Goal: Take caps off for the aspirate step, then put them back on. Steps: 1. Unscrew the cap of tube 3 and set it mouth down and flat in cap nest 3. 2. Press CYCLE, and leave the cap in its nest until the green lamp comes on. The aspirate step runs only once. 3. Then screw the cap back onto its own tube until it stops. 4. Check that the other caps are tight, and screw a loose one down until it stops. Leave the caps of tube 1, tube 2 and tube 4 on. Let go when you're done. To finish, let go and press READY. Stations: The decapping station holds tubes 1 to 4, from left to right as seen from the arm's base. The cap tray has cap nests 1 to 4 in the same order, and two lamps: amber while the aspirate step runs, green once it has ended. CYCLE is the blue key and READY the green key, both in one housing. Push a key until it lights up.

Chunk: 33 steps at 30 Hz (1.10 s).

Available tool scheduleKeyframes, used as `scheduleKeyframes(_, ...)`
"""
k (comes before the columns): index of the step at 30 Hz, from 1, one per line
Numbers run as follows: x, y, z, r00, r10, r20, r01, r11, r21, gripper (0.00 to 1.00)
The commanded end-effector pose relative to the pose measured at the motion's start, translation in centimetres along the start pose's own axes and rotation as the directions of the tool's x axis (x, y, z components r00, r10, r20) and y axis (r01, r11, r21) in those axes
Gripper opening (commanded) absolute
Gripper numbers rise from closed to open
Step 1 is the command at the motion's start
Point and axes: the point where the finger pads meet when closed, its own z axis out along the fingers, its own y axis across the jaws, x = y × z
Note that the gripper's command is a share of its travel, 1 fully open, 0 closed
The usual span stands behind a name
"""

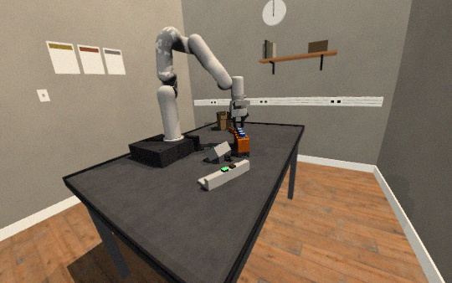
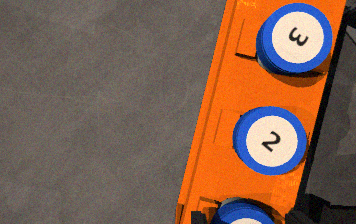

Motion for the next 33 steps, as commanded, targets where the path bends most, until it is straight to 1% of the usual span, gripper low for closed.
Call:
scheduleKeyframes(1,0.02,-0.12,0.07,1.0,0.0,-0.007,0.0,1.0,0.002,0.46)
scheduleKeyframes(19,0.02,-0.12,0.73,1.0,0.0,-0.007,0.0,1.0,0.002,0.46)
scheduleKeyframes(20,0.02,-0.12,0.73,1.0,0.0,-0.007,0.0,1.0,0.002,0.0)
scheduleKeyframes(33,0.02,-0.12,0.73,1.0,0.0,-0.007,0.0,1.0,0.002,0.0)
